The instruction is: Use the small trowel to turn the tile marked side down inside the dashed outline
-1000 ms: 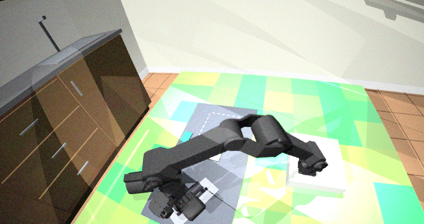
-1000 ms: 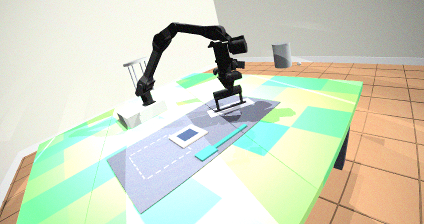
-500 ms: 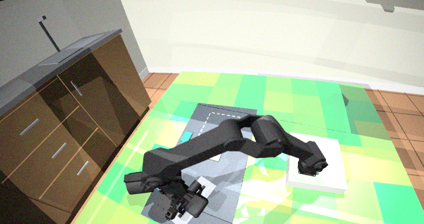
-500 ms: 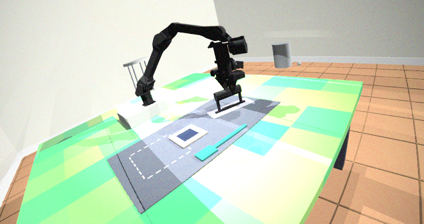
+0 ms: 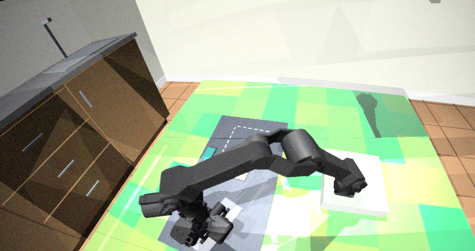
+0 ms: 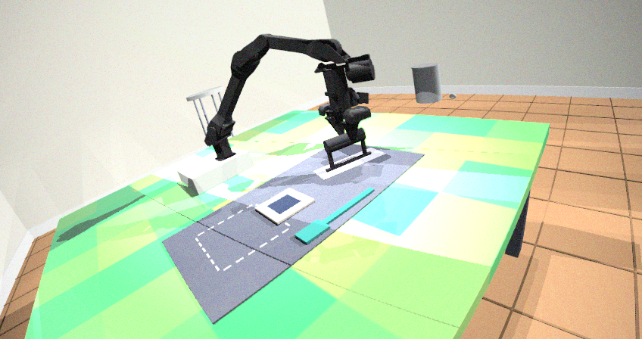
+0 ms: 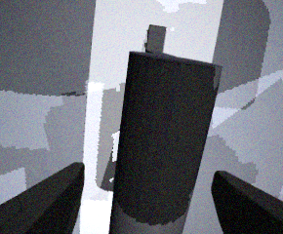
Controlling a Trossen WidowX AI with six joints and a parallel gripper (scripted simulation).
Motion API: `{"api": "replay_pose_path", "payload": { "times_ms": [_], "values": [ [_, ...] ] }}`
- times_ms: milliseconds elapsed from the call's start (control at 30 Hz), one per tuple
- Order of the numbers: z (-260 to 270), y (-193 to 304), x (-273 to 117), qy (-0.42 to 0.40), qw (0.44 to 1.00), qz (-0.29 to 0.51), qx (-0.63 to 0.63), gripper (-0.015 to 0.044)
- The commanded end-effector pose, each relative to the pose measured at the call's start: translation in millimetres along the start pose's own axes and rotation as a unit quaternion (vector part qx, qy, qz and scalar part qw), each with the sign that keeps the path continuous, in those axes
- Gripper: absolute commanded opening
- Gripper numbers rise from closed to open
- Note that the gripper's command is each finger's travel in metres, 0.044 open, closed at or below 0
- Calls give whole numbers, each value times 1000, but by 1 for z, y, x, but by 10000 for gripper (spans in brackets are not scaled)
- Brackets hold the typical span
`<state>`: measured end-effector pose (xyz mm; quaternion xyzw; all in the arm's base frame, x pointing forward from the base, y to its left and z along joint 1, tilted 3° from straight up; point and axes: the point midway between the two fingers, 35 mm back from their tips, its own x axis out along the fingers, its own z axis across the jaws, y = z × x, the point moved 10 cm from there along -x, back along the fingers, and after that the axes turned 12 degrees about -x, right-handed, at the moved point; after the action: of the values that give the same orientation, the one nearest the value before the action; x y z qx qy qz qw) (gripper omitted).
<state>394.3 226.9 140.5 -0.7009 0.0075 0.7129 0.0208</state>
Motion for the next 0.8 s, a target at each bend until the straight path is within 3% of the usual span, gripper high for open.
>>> {"api": "replay_pose_path", "payload": {
  "times_ms": [0,233,467,767],
  "values": [
    [0,0,3,-2,1000,2,-3,270],
    [2,2,-42,-2,1000,2,-14,270],
    [2,2,-42,-2,1000,3,-2,270],
    [3,3,-42,-2,989,3,149,270]
  ]
}}
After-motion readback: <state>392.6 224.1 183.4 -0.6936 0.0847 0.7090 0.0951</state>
